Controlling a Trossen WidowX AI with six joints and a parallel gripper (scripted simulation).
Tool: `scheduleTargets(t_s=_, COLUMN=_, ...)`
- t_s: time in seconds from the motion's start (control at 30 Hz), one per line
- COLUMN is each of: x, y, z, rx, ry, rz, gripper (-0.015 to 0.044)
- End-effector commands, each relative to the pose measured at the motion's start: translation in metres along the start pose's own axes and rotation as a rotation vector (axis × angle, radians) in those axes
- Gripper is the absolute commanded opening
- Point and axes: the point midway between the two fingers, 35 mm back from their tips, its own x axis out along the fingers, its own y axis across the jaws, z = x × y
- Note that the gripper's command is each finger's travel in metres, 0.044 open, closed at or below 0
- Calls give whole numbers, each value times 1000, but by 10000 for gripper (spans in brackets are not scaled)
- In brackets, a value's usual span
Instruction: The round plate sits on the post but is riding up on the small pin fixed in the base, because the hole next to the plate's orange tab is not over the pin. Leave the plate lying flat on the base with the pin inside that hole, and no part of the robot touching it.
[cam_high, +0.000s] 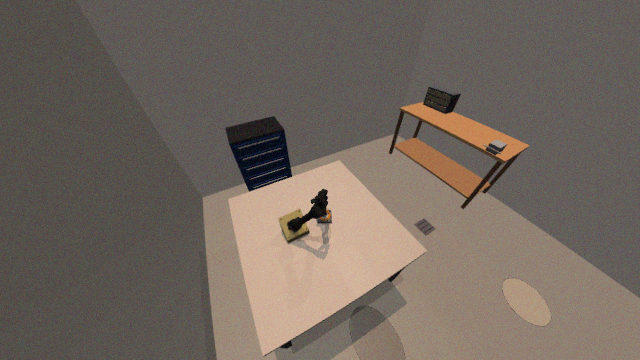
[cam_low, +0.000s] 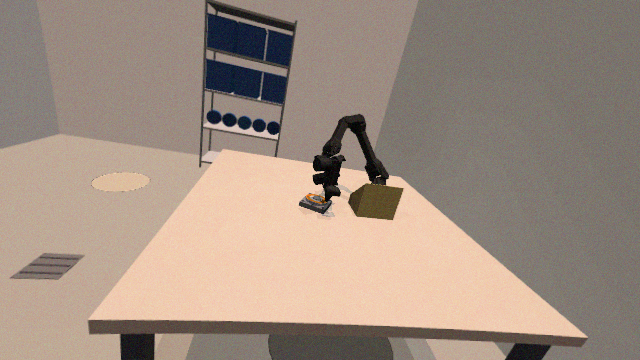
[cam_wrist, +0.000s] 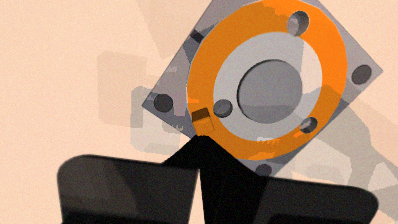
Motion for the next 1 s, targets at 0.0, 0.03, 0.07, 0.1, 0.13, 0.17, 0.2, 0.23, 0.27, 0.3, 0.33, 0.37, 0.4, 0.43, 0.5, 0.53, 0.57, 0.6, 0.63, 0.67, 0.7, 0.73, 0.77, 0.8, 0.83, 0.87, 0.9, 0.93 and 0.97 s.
scheduleTargets(t_s=0.0, x=-1, y=2, z=6, rx=1, ry=-8, rz=-2, gripper=0)
scheduleTargets(t_s=0.03, x=-1, y=3, z=7, rx=1, ry=-8, rz=-2, gripper=0)
scheduleTargets(t_s=0.07, x=-1, y=4, z=8, rx=1, ry=-9, rz=-1, gripper=0)
scheduleTargets(t_s=0.1, x=-1, y=5, z=9, rx=1, ry=-9, rz=-1, gripper=0)
scheduleTargets(t_s=0.13, x=-1, y=5, z=10, rx=1, ry=-9, rz=-1, gripper=0)
scheduleTargets(t_s=0.17, x=-1, y=6, z=11, rx=1, ry=-9, rz=-1, gripper=0)
scheduleTargets(t_s=0.2, x=0, y=6, z=12, rx=1, ry=-9, rz=-1, gripper=0)
scheduleTargets(t_s=0.23, x=0, y=7, z=13, rx=1, ry=-9, rz=-1, gripper=0)
scheduleTargets(t_s=0.27, x=0, y=7, z=14, rx=1, ry=-9, rz=-1, gripper=0)
scheduleTargets(t_s=0.3, x=0, y=8, z=14, rx=1, ry=-9, rz=-1, gripper=0)
scheduleTargets(t_s=0.33, x=0, y=8, z=15, rx=1, ry=-9, rz=-1, gripper=0)
scheduleTargets(t_s=0.37, x=0, y=8, z=16, rx=1, ry=-9, rz=-1, gripper=0)
scheduleTargets(t_s=0.4, x=0, y=9, z=17, rx=1, ry=-9, rz=-1, gripper=0)
scheduleTargets(t_s=0.43, x=0, y=9, z=18, rx=1, ry=-9, rz=-1, gripper=0)
scheduleTargets(t_s=0.5, x=0, y=10, z=20, rx=1, ry=-9, rz=-1, gripper=0)
scheduleTargets(t_s=0.53, x=-1, y=10, z=21, rx=2, ry=-9, rz=-1, gripper=0)
scheduleTargets(t_s=0.57, x=0, y=11, z=22, rx=2, ry=-9, rz=-1, gripper=0)
scheduleTargets(t_s=0.6, x=-1, y=11, z=23, rx=2, ry=-9, rz=-1, gripper=0)
scheduleTargets(t_s=0.63, x=-1, y=11, z=24, rx=2, ry=-9, rz=-1, gripper=0)
scheduleTargets(t_s=0.67, x=-1, y=11, z=25, rx=2, ry=-9, rz=-1, gripper=0)
scheduleTargets(t_s=0.7, x=-1, y=12, z=26, rx=2, ry=-9, rz=-1, gripper=0)
scheduleTargets(t_s=0.73, x=-1, y=12, z=27, rx=2, ry=-10, rz=-1, gripper=0)
scheduleTargets(t_s=0.77, x=-1, y=12, z=28, rx=2, ry=-10, rz=-1, gripper=0)
scheduleTargets(t_s=0.8, x=-2, y=13, z=29, rx=2, ry=-10, rz=-1, gripper=0)
scheduleTargets(t_s=0.83, x=-2, y=13, z=30, rx=2, ry=-10, rz=-1, gripper=0)
scheduleTargets(t_s=0.87, x=-2, y=13, z=31, rx=2, ry=-10, rz=-1, gripper=0)
scheduleTargets(t_s=0.9, x=-2, y=13, z=32, rx=2, ry=-10, rz=-1, gripper=0)
scheduleTargets(t_s=0.93, x=-2, y=13, z=33, rx=2, ry=-10, rz=-1, gripper=0)
scheduleTargets(t_s=0.97, x=-2, y=13, z=34, rx=2, ry=-10, rz=-1, gripper=0)
